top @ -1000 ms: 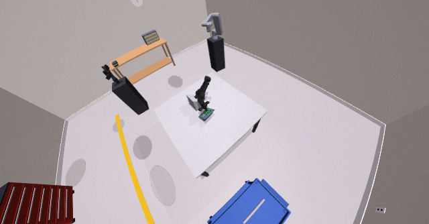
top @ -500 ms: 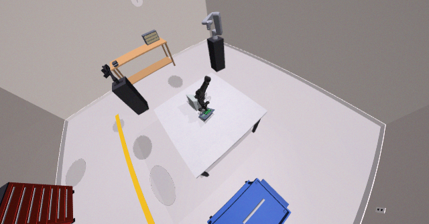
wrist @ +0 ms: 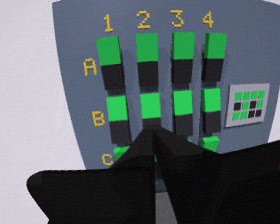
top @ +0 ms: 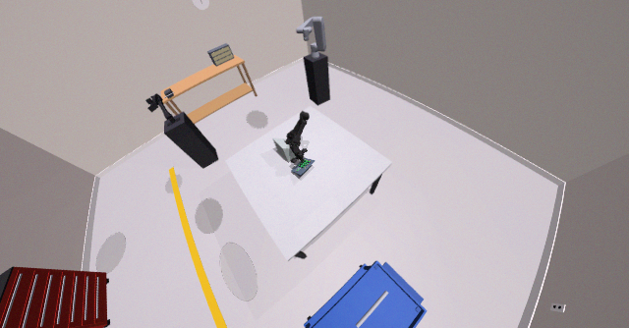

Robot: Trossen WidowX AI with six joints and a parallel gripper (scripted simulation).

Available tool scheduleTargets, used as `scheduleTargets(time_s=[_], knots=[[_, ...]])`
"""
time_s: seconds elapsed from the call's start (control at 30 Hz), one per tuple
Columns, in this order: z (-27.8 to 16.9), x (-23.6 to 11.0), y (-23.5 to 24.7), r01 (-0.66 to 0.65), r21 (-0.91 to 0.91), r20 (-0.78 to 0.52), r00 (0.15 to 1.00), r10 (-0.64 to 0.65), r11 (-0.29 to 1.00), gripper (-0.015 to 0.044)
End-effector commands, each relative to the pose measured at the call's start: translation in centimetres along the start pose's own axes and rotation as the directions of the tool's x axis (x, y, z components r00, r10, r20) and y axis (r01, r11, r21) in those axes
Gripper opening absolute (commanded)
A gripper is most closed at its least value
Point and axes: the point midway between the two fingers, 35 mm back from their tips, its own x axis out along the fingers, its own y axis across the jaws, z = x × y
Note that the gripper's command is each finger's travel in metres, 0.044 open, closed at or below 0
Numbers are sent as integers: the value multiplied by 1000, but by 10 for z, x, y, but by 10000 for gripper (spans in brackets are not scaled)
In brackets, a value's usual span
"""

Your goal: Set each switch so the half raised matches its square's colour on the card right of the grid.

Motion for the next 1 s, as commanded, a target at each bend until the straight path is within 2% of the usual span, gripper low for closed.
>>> scheduleTargets(time_s=[0.0,0.8,0.97], knots=[[-1,1,-1,6,4,-2,1000,-6,1000,0],[-1,4,-1,6,5,-2,1000,-6,1000,0],[1,-27,-6,18,1,-22,1000,-18,1000,0]])
